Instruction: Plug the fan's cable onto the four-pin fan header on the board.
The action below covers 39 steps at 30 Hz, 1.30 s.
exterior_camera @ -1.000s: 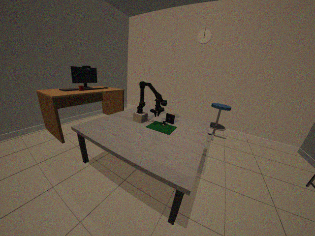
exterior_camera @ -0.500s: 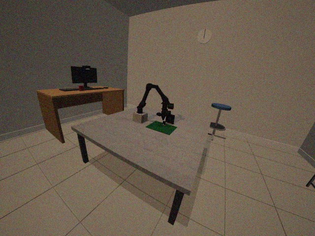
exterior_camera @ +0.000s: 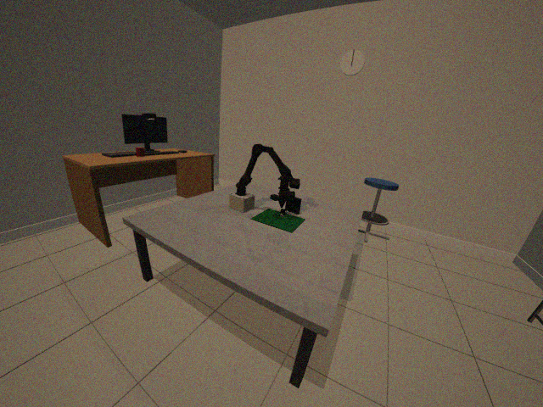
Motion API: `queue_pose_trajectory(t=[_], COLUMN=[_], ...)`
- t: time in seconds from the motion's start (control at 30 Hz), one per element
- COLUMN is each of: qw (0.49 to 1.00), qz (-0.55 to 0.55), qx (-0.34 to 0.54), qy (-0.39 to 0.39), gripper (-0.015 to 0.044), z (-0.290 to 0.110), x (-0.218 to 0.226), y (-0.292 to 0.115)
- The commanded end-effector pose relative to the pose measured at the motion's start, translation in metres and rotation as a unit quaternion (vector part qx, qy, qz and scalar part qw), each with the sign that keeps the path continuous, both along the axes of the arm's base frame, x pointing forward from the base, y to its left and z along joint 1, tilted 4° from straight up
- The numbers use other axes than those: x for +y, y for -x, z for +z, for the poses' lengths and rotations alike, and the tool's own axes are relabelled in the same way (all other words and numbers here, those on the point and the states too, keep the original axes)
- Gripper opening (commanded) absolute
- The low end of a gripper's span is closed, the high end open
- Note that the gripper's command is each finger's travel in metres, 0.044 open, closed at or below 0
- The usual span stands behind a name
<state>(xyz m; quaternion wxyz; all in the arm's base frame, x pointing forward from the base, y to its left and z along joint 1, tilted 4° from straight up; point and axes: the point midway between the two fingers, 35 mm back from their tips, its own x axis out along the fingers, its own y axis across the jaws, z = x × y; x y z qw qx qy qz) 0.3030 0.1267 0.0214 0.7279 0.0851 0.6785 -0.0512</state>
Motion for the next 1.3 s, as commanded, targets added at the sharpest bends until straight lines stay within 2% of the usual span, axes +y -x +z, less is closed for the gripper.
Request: queue_pose_trajectory(t=[0.0, 1.27], qw=[1.000, 1.000], qz=[0.003, 0.003], qx=[-0.002, -0.002], qy=[-0.002, -0.002], gripper=[0.0000, 0.0000], z=[0.000, -0.010], x=[0.001, 0.002], y=[-0.002, -0.002])
